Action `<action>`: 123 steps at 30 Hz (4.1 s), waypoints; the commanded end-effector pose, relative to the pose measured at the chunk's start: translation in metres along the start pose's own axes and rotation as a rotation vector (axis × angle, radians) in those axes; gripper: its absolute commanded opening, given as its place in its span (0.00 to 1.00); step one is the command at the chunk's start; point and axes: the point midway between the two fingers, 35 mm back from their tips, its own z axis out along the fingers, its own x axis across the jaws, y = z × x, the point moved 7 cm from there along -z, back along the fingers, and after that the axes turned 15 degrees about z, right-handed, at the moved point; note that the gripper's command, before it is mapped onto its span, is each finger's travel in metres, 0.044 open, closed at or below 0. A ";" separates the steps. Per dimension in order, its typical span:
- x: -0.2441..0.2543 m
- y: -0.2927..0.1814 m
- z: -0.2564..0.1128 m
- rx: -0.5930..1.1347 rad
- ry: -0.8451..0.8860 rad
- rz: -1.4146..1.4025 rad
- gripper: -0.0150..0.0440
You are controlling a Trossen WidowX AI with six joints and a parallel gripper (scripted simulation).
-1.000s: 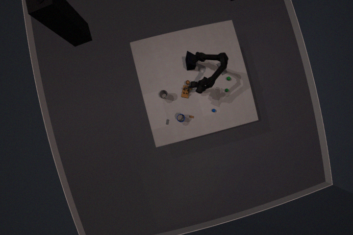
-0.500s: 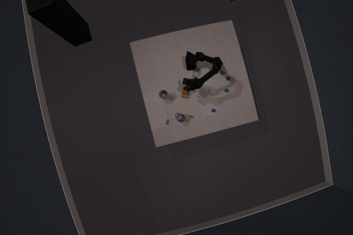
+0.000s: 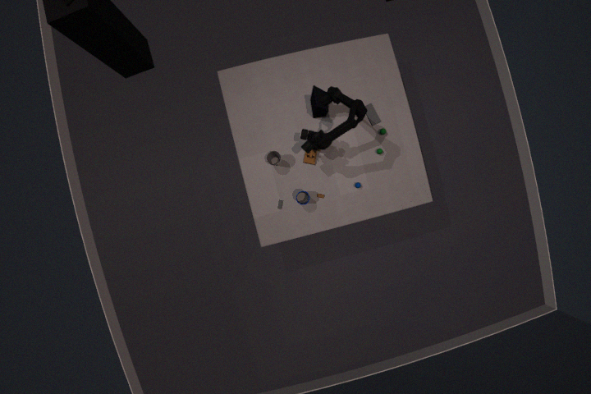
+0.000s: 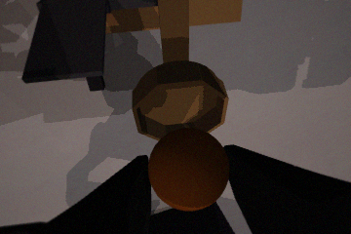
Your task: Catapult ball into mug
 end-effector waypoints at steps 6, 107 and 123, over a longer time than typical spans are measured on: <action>0.000 0.003 0.011 0.006 0.005 0.009 0.25; 0.036 0.155 -0.250 -0.998 0.252 -0.141 0.25; 0.070 0.138 -0.215 -0.921 0.018 -0.300 0.25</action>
